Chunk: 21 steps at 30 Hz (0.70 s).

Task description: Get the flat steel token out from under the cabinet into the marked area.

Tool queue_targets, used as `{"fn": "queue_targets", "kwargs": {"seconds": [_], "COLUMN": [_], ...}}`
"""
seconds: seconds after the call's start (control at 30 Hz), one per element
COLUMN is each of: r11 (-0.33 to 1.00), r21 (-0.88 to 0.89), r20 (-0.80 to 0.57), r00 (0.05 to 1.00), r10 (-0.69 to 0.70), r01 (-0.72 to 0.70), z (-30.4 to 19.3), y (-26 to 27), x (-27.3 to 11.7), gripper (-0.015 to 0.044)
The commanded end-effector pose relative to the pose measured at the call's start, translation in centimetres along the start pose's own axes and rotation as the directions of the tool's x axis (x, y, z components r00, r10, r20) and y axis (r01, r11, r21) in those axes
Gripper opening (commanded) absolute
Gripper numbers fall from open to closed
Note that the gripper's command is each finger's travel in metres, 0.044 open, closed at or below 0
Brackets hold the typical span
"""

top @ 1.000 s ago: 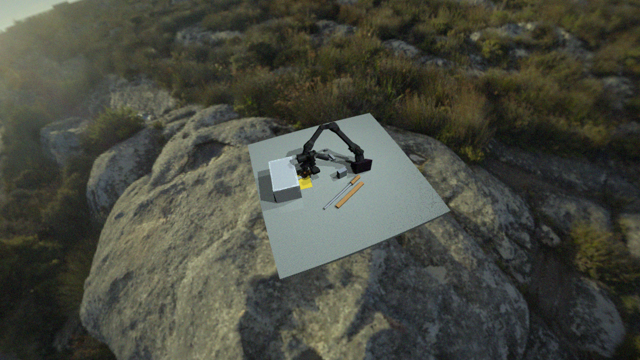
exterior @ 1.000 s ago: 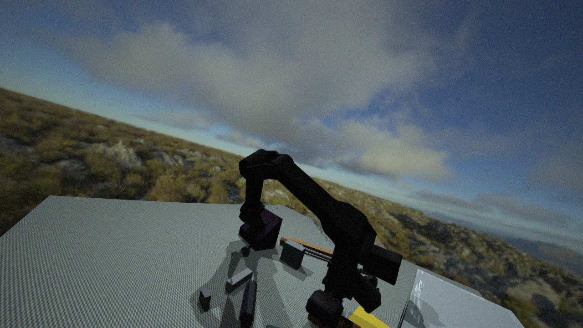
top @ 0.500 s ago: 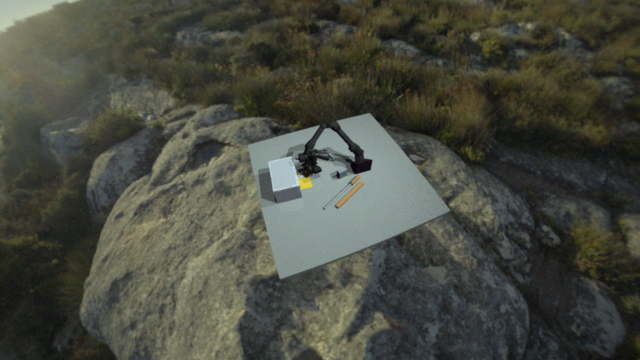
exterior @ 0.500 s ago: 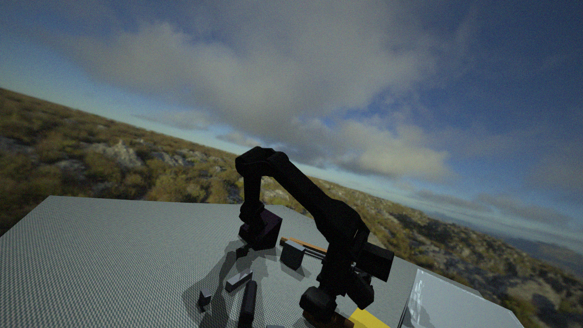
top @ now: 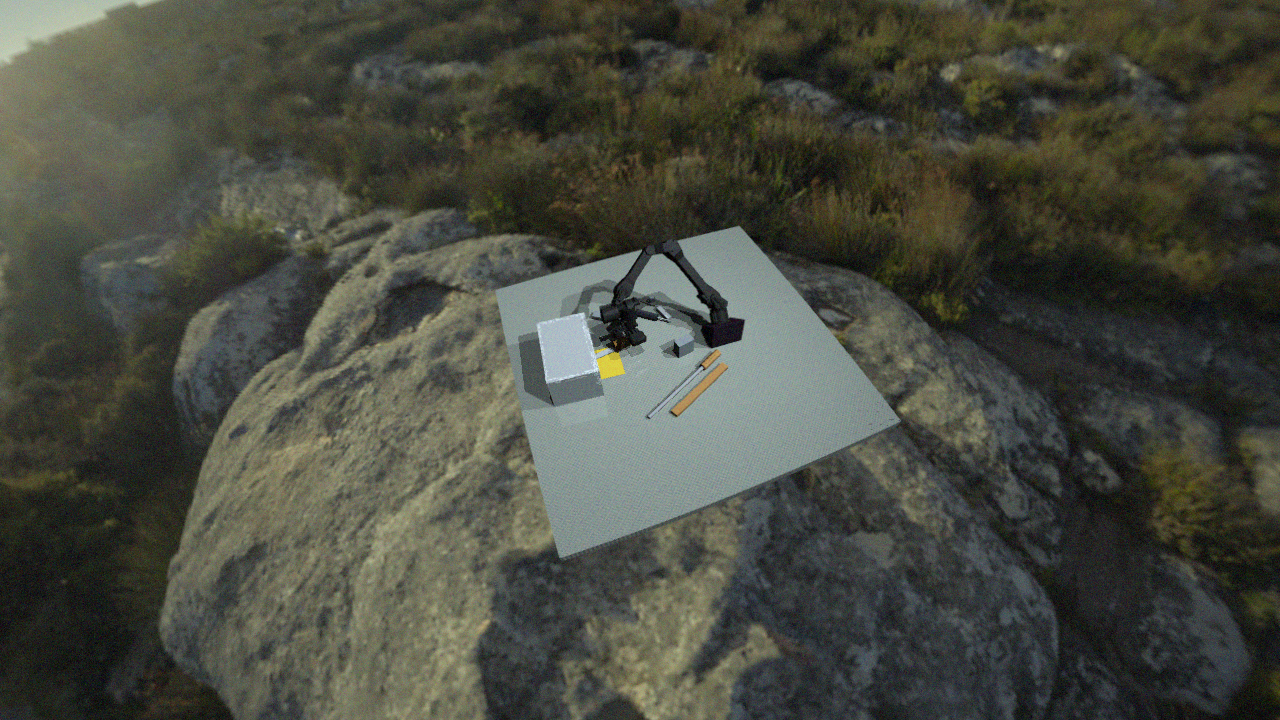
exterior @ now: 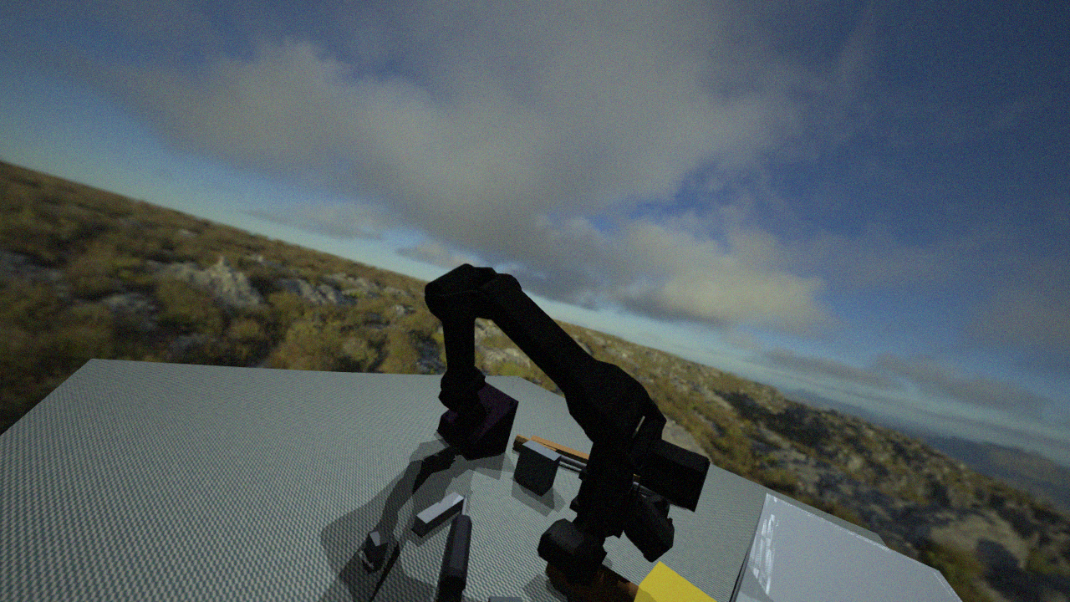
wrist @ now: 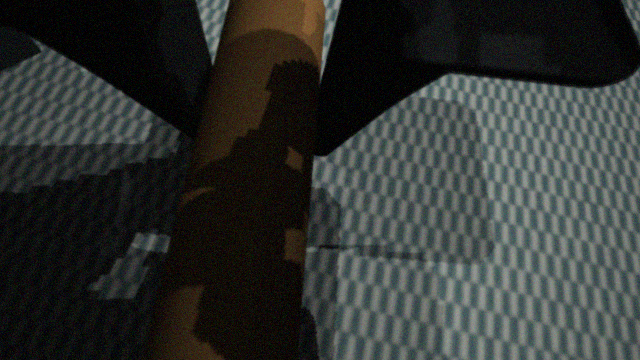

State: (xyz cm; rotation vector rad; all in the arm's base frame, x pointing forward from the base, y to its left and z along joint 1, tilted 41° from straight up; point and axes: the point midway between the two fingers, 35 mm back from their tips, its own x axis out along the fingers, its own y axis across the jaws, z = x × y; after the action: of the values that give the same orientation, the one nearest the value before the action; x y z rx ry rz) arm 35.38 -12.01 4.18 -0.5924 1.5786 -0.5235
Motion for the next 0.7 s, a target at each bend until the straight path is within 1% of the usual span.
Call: {"fn": "queue_targets", "kwargs": {"seconds": [0.0, 0.67], "r11": [1.000, 1.000], "r21": [-0.007, -0.008], "r20": [-0.004, -0.006], "r00": [1.000, 1.000], "r10": [-0.001, -0.001], "r01": [0.000, 0.001], "z": [-0.7, -2.8], "y": [0.0, -0.1], "x": [0.1, 0.1], "gripper": [0.0000, 0.0000]}}
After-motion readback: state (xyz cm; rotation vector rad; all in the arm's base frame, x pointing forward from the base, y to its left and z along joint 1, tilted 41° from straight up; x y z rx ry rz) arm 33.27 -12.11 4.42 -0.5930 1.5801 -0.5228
